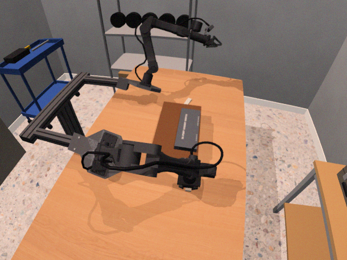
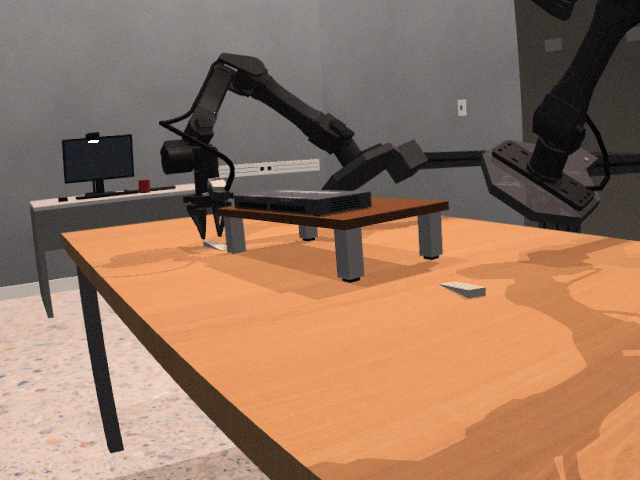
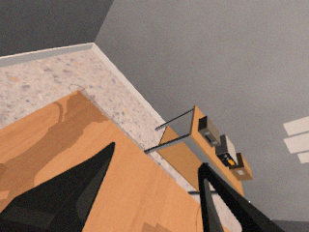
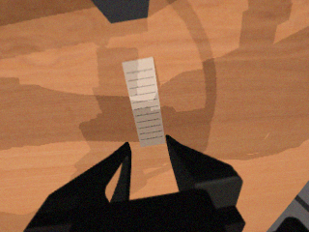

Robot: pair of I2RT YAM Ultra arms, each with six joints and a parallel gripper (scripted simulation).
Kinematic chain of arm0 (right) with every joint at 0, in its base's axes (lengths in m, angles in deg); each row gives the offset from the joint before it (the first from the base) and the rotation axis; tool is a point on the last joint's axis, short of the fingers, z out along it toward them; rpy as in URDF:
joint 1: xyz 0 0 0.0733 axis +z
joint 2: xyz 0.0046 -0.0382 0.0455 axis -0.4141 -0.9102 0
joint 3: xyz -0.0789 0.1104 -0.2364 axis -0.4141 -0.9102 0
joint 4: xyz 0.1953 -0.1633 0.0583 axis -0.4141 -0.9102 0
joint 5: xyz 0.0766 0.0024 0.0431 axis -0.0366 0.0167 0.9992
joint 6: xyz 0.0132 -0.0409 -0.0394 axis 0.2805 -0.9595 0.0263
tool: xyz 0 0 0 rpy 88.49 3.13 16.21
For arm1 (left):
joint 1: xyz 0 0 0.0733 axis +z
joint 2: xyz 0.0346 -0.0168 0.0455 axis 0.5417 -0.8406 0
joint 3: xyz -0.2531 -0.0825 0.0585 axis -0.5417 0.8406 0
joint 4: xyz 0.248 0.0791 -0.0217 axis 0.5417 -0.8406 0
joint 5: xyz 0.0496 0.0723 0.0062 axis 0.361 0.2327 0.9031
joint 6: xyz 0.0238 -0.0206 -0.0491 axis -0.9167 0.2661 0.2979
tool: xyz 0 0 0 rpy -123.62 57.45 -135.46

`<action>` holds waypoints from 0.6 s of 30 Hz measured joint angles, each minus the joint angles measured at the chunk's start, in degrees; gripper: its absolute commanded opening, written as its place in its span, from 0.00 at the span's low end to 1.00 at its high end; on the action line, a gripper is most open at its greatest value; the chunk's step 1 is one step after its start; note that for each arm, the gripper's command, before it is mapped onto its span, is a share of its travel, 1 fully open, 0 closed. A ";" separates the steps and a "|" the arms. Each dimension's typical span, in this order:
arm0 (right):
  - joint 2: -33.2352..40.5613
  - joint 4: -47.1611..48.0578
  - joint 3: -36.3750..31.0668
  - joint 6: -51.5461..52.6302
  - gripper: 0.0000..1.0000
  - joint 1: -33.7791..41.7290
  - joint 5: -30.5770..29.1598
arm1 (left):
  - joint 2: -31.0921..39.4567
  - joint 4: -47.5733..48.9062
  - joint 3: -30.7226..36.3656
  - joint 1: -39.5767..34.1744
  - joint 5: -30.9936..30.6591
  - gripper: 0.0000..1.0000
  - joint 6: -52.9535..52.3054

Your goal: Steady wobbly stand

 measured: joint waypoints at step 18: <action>5.27 -8.02 2.60 3.56 0.42 4.04 -0.63 | 0.00 0.00 0.00 0.00 0.00 1.00 0.00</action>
